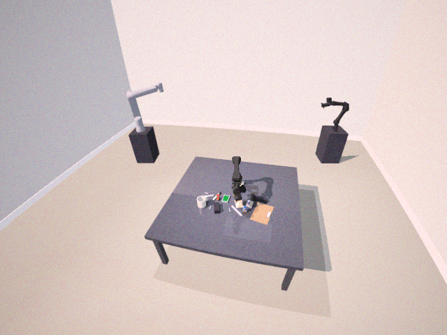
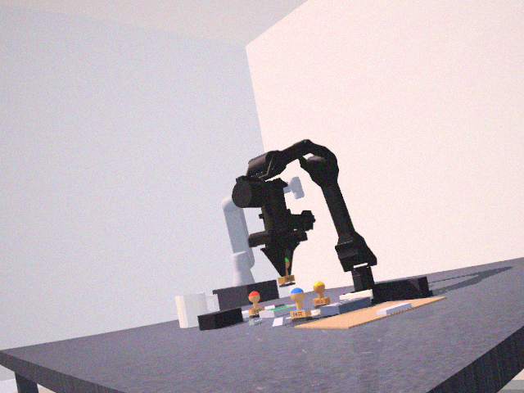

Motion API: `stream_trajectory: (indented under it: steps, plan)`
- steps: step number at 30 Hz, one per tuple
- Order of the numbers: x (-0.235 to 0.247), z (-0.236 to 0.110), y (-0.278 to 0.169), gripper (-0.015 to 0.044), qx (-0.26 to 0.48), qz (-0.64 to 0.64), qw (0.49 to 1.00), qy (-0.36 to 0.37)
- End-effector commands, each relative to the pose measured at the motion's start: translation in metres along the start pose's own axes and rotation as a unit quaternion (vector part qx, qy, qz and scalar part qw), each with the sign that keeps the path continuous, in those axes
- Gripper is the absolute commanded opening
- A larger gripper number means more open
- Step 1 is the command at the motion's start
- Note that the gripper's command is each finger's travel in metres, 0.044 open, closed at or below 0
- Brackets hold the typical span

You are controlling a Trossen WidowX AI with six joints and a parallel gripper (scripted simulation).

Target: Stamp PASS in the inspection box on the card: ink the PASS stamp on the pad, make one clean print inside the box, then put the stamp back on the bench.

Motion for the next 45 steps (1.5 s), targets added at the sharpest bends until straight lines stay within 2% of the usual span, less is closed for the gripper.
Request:
stream_trajectory:
  steps: [1, 15, 45]
  plan:
    - [0.001, -0.002, -0.025, 0.0, 0.001, 0.0, 1.0, -0.001]
    - [0.022, -0.001, -0.111, 0.0, 0.005, 0.001, 1.0, 0.0]
    - [0.021, 0.041, -0.114, 0.0, 0.005, 0.001, 1.0, 0.0]
Point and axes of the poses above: the point midway between the two fingers, 35 mm back from their tips, its own z axis out along the fingers, its own x axis across the jaws, y = z × x, the point moved 7 cm from there along -z, back along the fingers, and after that the axes turned 15 degrees about -z, right-handed, at the moved point
